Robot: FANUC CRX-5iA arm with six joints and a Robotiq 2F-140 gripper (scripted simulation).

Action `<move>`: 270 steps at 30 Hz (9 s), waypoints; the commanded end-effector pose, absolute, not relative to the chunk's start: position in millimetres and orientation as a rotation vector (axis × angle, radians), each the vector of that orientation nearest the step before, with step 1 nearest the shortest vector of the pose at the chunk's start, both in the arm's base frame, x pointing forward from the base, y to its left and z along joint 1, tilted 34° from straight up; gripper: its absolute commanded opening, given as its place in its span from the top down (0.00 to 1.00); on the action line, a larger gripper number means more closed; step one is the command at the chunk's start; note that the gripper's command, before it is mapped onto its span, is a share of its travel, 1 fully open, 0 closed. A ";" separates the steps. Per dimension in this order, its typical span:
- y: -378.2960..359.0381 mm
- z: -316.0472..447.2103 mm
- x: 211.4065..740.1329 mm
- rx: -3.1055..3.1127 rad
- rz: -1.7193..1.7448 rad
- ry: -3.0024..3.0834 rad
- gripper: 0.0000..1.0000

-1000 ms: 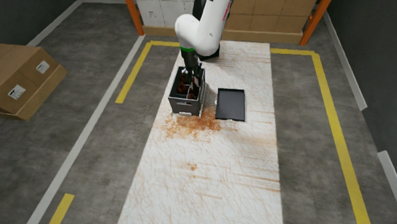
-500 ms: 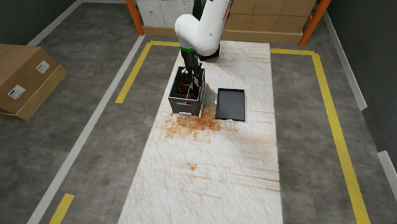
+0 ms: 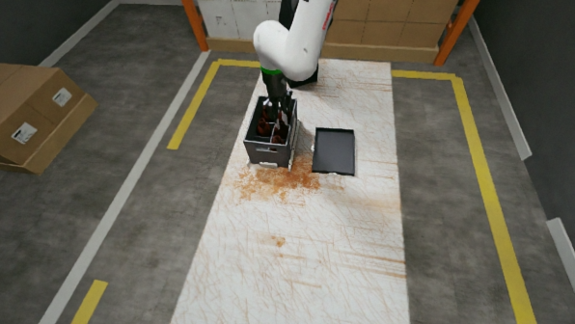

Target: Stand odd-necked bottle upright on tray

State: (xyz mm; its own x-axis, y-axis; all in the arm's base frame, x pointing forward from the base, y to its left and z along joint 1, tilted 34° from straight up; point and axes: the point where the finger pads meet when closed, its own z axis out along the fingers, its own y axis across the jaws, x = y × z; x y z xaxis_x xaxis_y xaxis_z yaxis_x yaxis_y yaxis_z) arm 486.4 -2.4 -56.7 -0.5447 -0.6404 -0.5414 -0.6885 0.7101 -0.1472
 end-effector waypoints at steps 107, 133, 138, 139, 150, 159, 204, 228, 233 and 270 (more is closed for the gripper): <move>-27.6 14.2 445.8 -1.009 0.110 2.341 0.90; -113.1 31.3 527.7 -1.009 0.109 2.342 0.90; -113.1 31.3 527.7 -1.009 0.109 2.342 0.56; -113.1 31.3 527.7 -1.009 0.109 2.342 0.56; -113.1 31.3 527.7 -1.009 0.109 2.342 0.56; -113.1 31.3 527.7 -1.009 0.109 2.342 0.56; -105.5 11.5 540.8 -1.009 0.110 2.341 0.56; -99.9 -3.3 550.6 -1.009 0.110 2.341 0.56; -99.8 -3.6 550.8 -1.009 0.110 2.341 0.56; -99.8 -3.6 550.8 -1.009 0.110 2.341 0.56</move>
